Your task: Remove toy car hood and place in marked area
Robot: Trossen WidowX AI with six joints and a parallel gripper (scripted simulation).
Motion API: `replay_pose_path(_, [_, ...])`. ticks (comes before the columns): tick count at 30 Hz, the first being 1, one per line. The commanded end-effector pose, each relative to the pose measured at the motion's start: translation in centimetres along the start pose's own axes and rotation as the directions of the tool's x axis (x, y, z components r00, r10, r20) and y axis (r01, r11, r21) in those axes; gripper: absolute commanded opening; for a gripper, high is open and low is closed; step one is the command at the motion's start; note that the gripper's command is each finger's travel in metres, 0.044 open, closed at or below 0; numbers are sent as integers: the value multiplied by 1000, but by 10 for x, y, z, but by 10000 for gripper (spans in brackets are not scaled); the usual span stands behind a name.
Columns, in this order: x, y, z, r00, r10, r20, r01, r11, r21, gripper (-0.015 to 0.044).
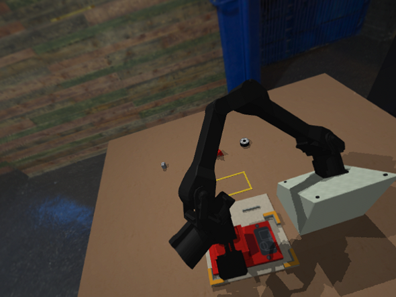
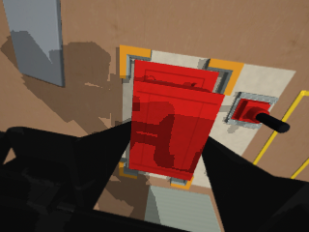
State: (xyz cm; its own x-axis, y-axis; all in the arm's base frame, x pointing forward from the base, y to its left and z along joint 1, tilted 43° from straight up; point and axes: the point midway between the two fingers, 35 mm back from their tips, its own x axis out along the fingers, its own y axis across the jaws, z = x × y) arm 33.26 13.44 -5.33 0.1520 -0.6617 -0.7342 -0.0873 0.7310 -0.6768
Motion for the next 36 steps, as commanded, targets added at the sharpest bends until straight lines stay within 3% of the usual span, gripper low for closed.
replay_pose_path(1, [-26,1,2,1000,15,16,-15,1000,11,0])
replay_pose_path(9, [-23,-9,2,1000,13,10,-14,1000,6,0])
replay_pose_path(36, [-30,-158,-9,999,40,17,-40,999,16,0])
